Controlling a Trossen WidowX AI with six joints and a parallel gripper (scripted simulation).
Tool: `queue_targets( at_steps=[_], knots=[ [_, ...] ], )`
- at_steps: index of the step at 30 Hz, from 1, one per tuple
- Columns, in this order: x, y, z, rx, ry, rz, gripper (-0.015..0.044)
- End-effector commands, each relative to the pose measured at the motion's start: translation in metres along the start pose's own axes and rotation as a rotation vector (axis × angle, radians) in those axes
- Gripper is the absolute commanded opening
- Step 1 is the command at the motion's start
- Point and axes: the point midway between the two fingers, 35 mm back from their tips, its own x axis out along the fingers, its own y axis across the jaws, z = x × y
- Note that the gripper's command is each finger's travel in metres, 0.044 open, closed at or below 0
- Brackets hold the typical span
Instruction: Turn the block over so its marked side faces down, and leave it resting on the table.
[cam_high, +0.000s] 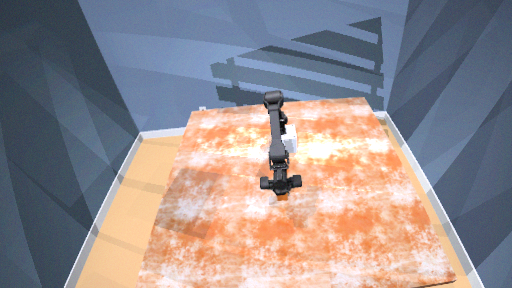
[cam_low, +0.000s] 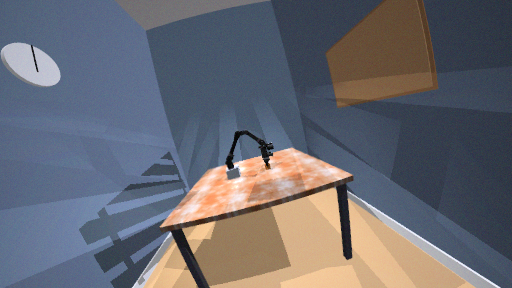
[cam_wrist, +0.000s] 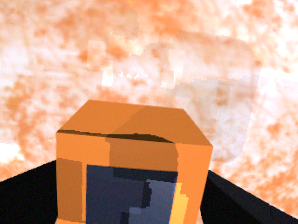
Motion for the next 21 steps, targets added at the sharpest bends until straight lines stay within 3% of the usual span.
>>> queue_targets(
  at_steps=[1, 17, 21],
  knots=[
    [0.001, 0.001, -0.001, -0.004, 0.003, 0.006, 0.021],
    [0.001, 0.001, -0.001, -0.004, 0.003, 0.006, 0.0103],
    [-0.018, 0.001, -0.001, -0.004, 0.003, 0.006, 0.0]
  ],
)
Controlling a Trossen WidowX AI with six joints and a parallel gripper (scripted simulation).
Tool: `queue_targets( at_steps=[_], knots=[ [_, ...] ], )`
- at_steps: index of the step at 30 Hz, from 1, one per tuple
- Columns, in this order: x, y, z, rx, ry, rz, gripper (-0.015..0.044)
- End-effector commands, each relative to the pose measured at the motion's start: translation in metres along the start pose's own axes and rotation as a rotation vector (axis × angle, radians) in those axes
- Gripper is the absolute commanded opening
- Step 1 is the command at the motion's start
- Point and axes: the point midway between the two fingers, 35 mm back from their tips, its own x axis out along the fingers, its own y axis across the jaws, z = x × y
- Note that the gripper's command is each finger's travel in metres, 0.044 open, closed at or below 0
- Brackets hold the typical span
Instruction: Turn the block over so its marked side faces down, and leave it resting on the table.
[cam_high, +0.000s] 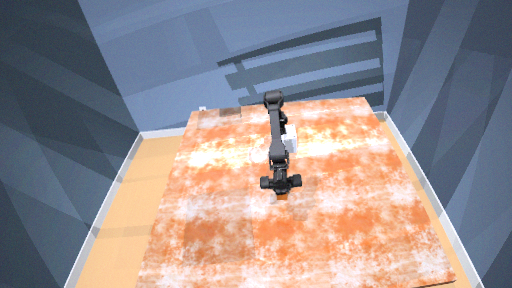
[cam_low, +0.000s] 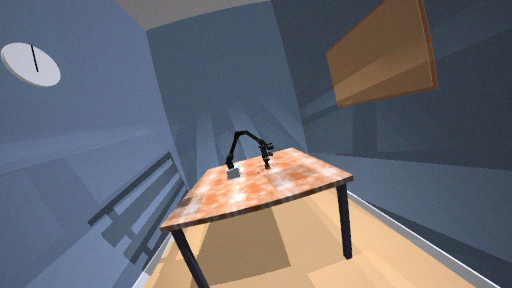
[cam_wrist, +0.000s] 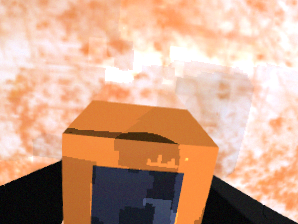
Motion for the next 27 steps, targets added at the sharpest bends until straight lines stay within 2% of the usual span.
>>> queue_targets(
  at_steps=[1, 11, 27],
  knots=[
    [-0.022, 0.0, 0.002, -0.002, -0.008, 0.003, 0.0],
    [-0.027, 0.0, 0.002, -0.002, -0.018, 0.003, 0.0],
    [-0.017, 0.001, 0.004, -0.001, -0.259, 0.006, 0.0]
  ],
)
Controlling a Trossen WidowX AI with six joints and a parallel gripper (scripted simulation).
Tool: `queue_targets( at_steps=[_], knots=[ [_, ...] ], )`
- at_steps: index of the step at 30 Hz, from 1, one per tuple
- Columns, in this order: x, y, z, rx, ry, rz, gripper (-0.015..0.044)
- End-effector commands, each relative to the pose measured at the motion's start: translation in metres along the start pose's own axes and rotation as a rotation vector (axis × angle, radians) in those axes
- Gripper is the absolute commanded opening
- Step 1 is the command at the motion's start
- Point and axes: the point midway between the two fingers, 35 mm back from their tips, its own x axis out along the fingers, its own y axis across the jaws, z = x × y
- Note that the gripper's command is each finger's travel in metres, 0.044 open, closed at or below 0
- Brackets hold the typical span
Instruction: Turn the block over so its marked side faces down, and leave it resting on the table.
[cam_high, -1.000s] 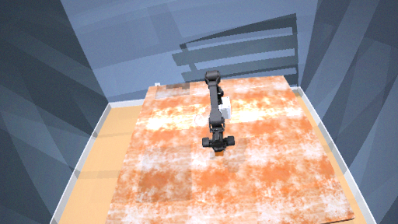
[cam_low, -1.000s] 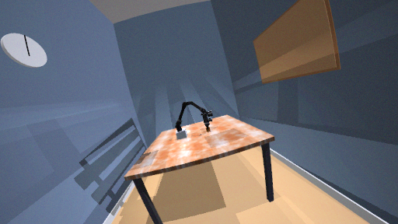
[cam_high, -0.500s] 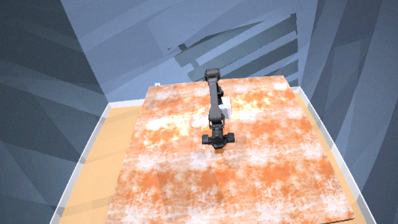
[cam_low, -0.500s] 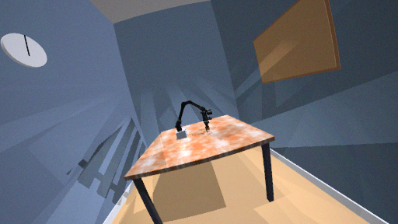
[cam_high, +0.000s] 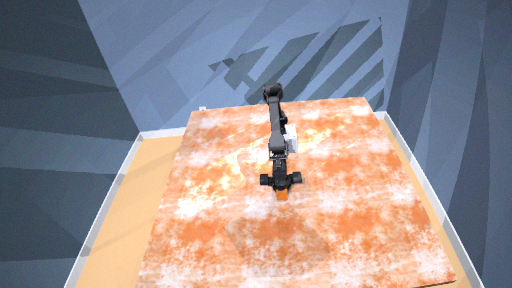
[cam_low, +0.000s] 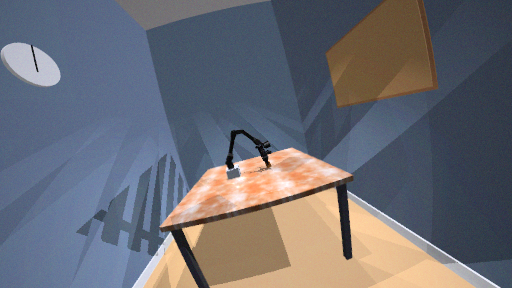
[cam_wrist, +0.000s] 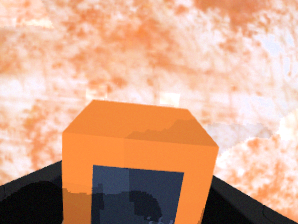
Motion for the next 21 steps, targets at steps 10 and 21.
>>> queue_targets(
  at_steps=[10, 21],
  knots=[
    [-0.0022, 0.0007, -0.0031, -0.004, -0.211, 0.006, 0.0],
    [-0.006, 0.0006, -0.0075, -0.005, -0.324, 0.004, 0.0]
  ],
)
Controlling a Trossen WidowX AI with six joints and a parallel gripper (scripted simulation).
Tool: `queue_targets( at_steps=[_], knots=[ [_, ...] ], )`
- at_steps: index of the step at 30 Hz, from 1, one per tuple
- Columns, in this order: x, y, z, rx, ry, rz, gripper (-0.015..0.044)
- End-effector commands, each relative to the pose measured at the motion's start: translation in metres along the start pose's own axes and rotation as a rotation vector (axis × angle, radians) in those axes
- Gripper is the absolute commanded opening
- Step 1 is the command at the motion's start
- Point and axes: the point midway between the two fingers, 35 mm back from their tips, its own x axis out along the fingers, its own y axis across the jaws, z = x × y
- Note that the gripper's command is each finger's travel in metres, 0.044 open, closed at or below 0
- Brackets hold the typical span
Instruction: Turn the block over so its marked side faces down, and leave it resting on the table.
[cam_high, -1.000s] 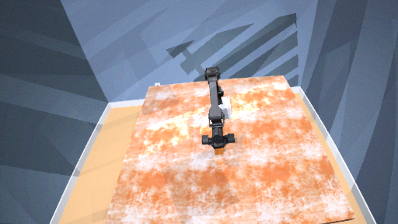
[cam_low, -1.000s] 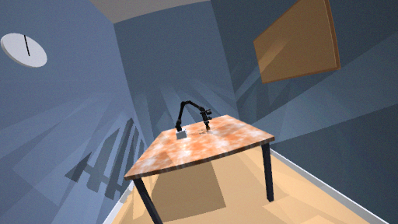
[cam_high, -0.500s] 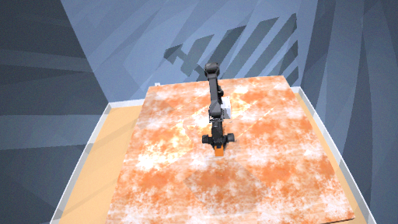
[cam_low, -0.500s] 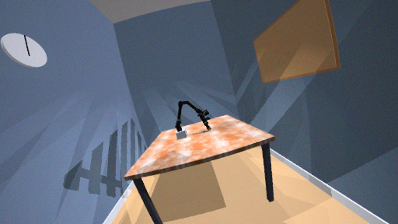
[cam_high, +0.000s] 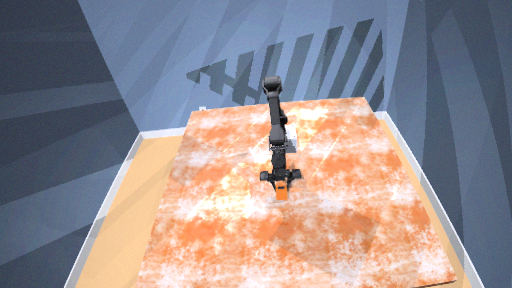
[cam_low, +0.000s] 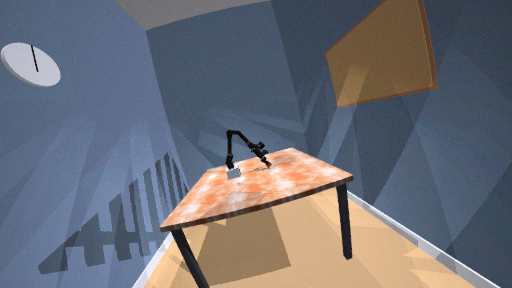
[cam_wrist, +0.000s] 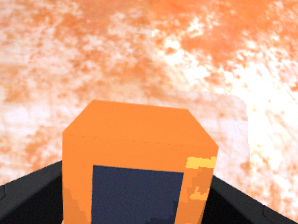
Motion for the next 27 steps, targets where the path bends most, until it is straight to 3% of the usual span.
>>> queue_targets(
  at_steps=[1, 27],
  knots=[
    [-0.003, 0.001, 0.002, -0.004, -0.032, 0.005, 0.0],
    [0.033, 0.001, -0.007, 0.001, -0.37, 0.009, 0.0]
  ],
)
